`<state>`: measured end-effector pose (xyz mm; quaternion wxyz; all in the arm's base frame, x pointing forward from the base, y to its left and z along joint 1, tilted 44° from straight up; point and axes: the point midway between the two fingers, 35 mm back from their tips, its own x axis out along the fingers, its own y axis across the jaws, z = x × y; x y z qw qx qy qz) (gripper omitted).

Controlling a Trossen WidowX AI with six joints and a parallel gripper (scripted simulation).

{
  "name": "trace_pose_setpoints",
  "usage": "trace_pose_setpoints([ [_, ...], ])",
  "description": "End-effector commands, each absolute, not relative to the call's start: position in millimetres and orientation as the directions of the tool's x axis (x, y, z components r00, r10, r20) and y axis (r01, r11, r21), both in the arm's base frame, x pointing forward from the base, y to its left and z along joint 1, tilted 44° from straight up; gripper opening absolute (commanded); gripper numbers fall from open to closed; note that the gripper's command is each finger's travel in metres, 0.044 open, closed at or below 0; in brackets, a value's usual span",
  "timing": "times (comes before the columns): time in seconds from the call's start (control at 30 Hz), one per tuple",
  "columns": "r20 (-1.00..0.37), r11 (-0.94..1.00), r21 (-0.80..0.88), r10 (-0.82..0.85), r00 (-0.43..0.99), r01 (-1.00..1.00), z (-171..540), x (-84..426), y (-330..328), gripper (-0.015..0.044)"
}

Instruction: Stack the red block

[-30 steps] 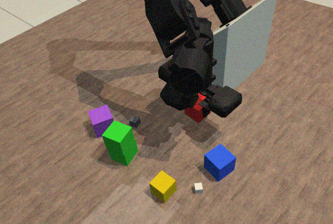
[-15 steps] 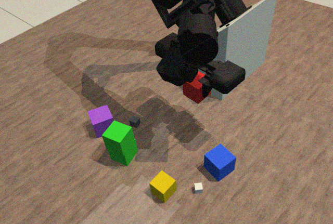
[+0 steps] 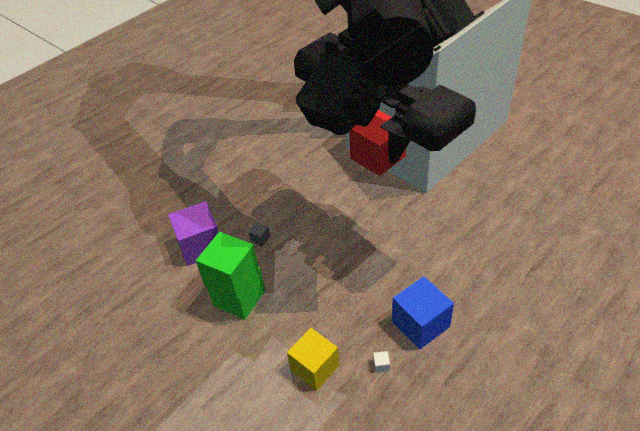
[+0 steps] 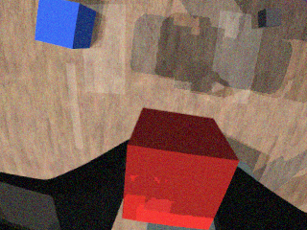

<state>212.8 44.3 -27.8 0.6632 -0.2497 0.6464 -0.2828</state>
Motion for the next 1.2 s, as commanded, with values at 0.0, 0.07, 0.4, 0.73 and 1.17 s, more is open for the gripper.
trace_pose_setpoints([
  [0.0,-0.723,0.722,-0.689,-0.69,0.005,0.061,-26,217,47,0.0],
  [0.07,-0.726,0.724,-0.687,-0.688,0.006,0.06,-25,223,48,0.0],
  [0.4,-0.734,0.733,-0.677,-0.679,0.009,0.059,-19,268,50,0.0],
  [0.73,-0.734,0.733,-0.678,-0.679,0.012,0.061,-10,312,45,0.0],
  [1.17,-0.727,0.726,-0.684,-0.686,0.013,0.064,4,365,26,0.0],
])
